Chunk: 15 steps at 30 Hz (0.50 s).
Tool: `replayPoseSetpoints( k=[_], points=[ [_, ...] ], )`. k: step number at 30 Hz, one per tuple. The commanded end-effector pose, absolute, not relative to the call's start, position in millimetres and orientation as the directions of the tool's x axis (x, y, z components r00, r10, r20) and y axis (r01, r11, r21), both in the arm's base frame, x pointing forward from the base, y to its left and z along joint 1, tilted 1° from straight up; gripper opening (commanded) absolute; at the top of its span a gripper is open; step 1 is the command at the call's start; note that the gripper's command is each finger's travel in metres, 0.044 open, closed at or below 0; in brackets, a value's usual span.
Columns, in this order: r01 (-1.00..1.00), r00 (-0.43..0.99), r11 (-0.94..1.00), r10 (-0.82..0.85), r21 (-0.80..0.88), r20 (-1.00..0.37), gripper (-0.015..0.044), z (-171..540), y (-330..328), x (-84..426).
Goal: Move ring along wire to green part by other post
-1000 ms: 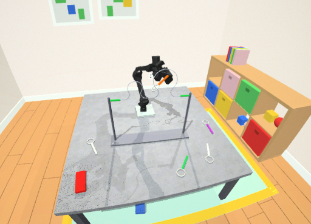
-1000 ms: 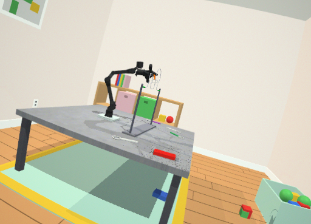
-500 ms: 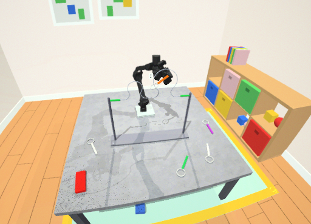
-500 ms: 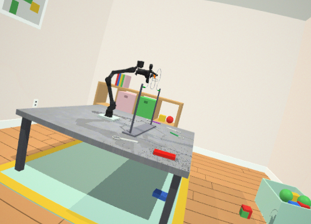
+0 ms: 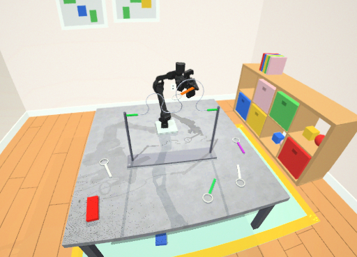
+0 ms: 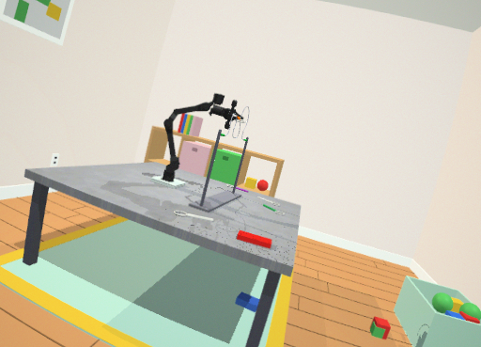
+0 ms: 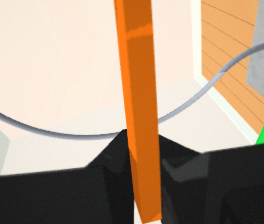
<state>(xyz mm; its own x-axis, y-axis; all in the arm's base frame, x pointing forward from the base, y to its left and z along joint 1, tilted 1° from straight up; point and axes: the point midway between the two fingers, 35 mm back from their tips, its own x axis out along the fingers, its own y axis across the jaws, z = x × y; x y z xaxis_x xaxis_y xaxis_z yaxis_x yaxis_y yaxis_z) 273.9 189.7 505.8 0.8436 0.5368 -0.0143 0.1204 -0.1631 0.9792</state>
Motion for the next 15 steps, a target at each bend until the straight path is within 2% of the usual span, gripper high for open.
replayPoseSetpoints(
  k=[1, 15],
  points=[
    [0.106, 0.846, -0.121, 0.532, 0.987, -0.025, -0.015, 507.3, 189.2, 273.5],
    [0.085, 0.849, 0.047, 0.519, 0.995, -0.097, -0.015, 500.1, 190.1, 273.6]
  ],
)
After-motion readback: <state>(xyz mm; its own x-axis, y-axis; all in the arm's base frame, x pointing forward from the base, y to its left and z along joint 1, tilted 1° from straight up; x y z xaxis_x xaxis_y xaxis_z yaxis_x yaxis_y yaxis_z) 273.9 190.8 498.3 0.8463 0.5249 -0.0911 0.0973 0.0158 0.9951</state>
